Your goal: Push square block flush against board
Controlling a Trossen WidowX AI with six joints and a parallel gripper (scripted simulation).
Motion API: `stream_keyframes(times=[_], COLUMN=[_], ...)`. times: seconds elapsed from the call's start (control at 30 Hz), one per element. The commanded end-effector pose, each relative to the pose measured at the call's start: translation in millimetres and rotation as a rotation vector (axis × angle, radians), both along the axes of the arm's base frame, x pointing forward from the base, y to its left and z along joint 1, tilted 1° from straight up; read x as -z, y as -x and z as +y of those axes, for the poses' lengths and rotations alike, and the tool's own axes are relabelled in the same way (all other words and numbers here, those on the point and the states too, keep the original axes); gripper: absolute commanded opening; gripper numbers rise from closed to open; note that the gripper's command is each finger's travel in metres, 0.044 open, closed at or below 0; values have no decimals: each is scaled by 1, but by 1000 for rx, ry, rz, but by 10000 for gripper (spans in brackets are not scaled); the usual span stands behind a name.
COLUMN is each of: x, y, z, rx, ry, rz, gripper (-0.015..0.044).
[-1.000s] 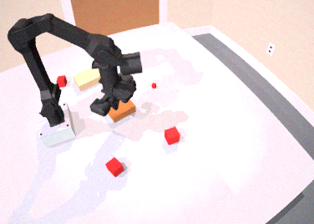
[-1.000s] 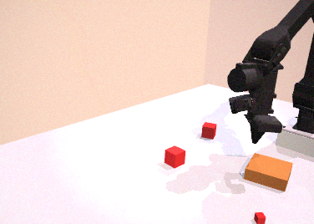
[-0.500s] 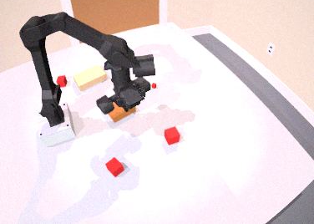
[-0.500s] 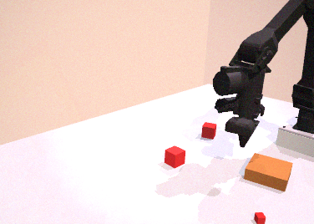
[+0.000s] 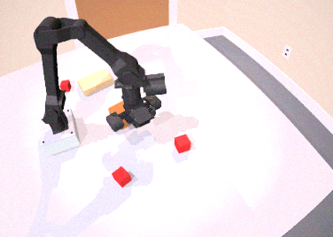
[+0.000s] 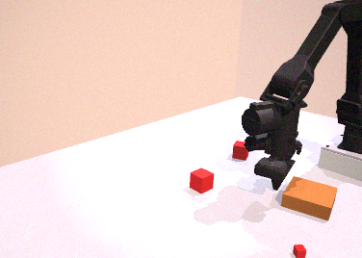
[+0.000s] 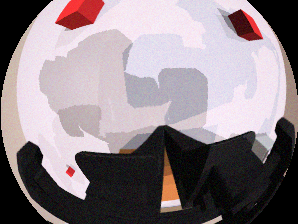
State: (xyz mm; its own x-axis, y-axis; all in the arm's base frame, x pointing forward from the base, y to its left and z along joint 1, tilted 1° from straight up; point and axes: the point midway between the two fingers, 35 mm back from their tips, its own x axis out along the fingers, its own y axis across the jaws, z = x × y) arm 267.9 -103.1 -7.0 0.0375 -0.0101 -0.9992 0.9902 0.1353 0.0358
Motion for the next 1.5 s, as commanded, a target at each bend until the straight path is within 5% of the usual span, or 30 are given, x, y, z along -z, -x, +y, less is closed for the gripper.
stream_keyframes(times=[0.0,1.47], x=[4,5], y=[-1,3], z=[2,75], rx=[6,6], ry=[-1,-7], rz=[-7,-7], gripper=[0,0])
